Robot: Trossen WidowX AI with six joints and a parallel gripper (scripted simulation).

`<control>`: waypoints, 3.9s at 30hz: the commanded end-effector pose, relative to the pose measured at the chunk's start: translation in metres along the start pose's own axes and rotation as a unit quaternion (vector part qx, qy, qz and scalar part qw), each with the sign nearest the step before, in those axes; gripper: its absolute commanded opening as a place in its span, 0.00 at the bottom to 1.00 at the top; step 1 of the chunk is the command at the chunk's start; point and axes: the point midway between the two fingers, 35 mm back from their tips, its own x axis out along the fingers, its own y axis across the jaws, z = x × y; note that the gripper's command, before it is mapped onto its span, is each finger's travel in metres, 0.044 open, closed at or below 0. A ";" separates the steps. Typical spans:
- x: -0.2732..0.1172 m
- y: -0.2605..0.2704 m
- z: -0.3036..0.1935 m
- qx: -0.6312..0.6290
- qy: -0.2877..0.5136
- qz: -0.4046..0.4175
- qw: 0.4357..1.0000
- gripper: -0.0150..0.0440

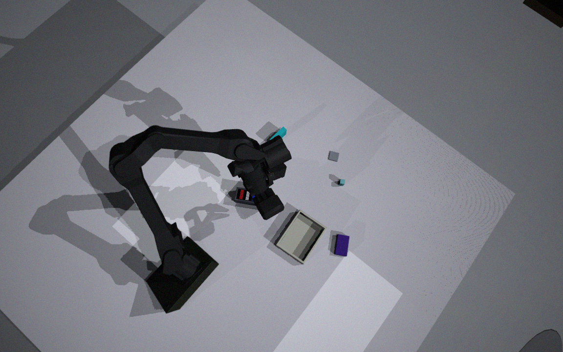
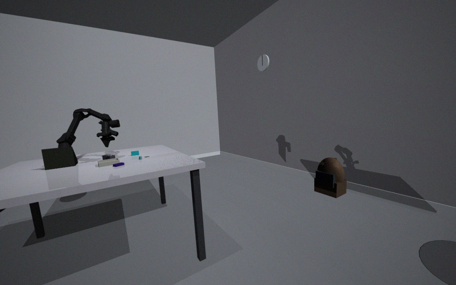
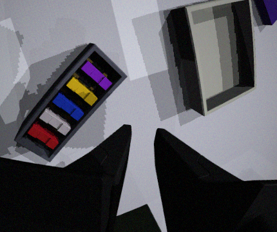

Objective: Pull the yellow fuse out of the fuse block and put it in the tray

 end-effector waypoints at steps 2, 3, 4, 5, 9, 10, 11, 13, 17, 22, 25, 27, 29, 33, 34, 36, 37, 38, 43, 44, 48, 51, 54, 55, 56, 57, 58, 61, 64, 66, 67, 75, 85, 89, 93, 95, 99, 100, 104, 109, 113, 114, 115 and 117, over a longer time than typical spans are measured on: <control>0.031 0.029 0.004 -0.412 -0.041 0.144 0.899 0.37; 0.031 0.030 0.004 -0.424 -0.044 0.146 0.893 0.37; 0.031 0.030 0.004 -0.426 -0.044 0.146 0.892 0.37; 0.031 0.030 0.004 -0.426 -0.044 0.146 0.892 0.37; 0.031 0.030 0.004 -0.426 -0.044 0.146 0.892 0.37; 0.031 0.030 0.004 -0.426 -0.044 0.146 0.892 0.37; 0.031 0.030 0.004 -0.426 -0.044 0.146 0.892 0.37; 0.031 0.030 0.004 -0.426 -0.044 0.146 0.892 0.37; 0.031 0.030 0.004 -0.426 -0.044 0.146 0.892 0.37; 0.031 0.029 0.003 -0.426 -0.044 0.146 0.892 0.37; 0.032 0.029 0.003 -0.426 -0.044 0.146 0.892 0.37; 0.033 0.030 0.003 -0.426 -0.044 0.146 0.892 0.37; 0.034 0.030 0.003 -0.426 -0.044 0.146 0.892 0.37; 0.038 0.031 0.003 -0.426 -0.044 0.146 0.892 0.37; 0.039 0.032 0.003 -0.426 -0.044 0.146 0.892 0.37; 0.041 0.032 0.003 -0.426 -0.044 0.146 0.892 0.37; 0.042 0.033 0.003 -0.426 -0.044 0.146 0.892 0.37; 0.043 0.033 0.003 -0.426 -0.044 0.146 0.892 0.37; 0.048 0.034 0.002 -0.426 -0.044 0.146 0.892 0.37; 0.049 0.035 0.002 -0.426 -0.044 0.146 0.892 0.37; 0.052 0.036 0.002 -0.426 -0.044 0.146 0.892 0.37; 0.055 0.037 0.001 -0.426 -0.044 0.146 0.892 0.37; 0.058 0.037 0.001 -0.426 -0.044 0.146 0.892 0.37; 0.059 0.038 0.001 -0.426 -0.044 0.147 0.892 0.37; 0.060 0.038 0.001 -0.426 -0.044 0.147 0.892 0.37; 0.060 0.038 0.000 -0.426 -0.044 0.147 0.892 0.37; 0.061 0.038 0.000 -0.426 -0.044 0.147 0.892 0.37; 0.061 0.038 0.000 -0.426 -0.044 0.147 0.892 0.37; 0.061 0.038 0.000 -0.426 -0.044 0.147 0.892 0.37; 0.061 0.038 0.000 -0.426 -0.044 0.147 0.892 0.37; 0.061 0.038 0.000 -0.426 -0.044 0.147 0.892 0.37; 0.064 0.039 0.000 -0.426 -0.044 0.147 0.892 0.37; 0.071 0.041 0.000 -0.426 -0.044 0.147 0.892 0.37; 0.070 0.040 0.000 -0.428 -0.044 0.145 0.891 0.36; 0.070 0.040 0.000 -0.428 -0.044 0.145 0.891 0.32; 0.070 0.040 0.000 -0.428 -0.044 0.145 0.891 0.29; 0.070 0.040 0.000 -0.428 -0.044 0.145 0.891 0.25; 0.070 0.040 0.000 -0.428 -0.044 0.145 0.891 0.25; 0.069 0.040 0.000 -0.428 -0.044 0.145 0.891 0.25; 0.067 0.040 0.000 -0.428 -0.044 0.145 0.891 0.25; 0.065 0.039 0.001 -0.428 -0.044 0.145 0.891 0.25; 0.064 0.039 0.001 -0.428 -0.044 0.145 0.891 0.25; 0.064 0.039 0.001 -0.428 -0.044 0.145 0.891 0.25; 0.063 0.038 0.001 -0.428 -0.044 0.145 0.891 0.25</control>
